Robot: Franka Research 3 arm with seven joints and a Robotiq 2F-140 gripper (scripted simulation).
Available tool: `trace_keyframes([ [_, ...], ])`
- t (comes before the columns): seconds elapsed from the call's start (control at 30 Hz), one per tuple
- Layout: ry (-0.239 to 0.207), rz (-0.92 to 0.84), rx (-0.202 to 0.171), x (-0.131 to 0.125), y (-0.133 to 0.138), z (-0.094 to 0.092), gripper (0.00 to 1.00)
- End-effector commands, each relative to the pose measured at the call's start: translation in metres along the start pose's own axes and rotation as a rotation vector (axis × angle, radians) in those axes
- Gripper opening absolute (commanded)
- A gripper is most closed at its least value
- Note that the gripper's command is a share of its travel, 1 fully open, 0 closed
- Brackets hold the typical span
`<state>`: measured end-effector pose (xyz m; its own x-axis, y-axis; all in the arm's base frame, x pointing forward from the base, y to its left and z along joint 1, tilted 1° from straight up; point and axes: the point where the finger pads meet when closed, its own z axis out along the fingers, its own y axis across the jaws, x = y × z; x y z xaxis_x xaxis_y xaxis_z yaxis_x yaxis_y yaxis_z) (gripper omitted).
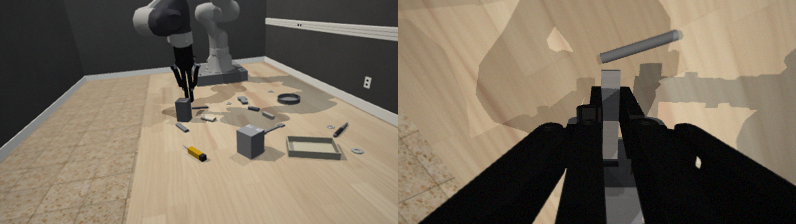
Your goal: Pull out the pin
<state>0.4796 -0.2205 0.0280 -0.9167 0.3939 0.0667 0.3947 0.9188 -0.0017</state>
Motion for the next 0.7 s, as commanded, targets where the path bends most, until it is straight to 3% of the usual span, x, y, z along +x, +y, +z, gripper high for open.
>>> trace_keyframes([
  [0.0, -0.003, -0.011, 0.002, -0.0007, 0.0000, -0.0012, 0.10],
  [0.67, -0.003, -0.009, 0.001, 0.0042, 0.0002, -0.0009, 0.10],
])
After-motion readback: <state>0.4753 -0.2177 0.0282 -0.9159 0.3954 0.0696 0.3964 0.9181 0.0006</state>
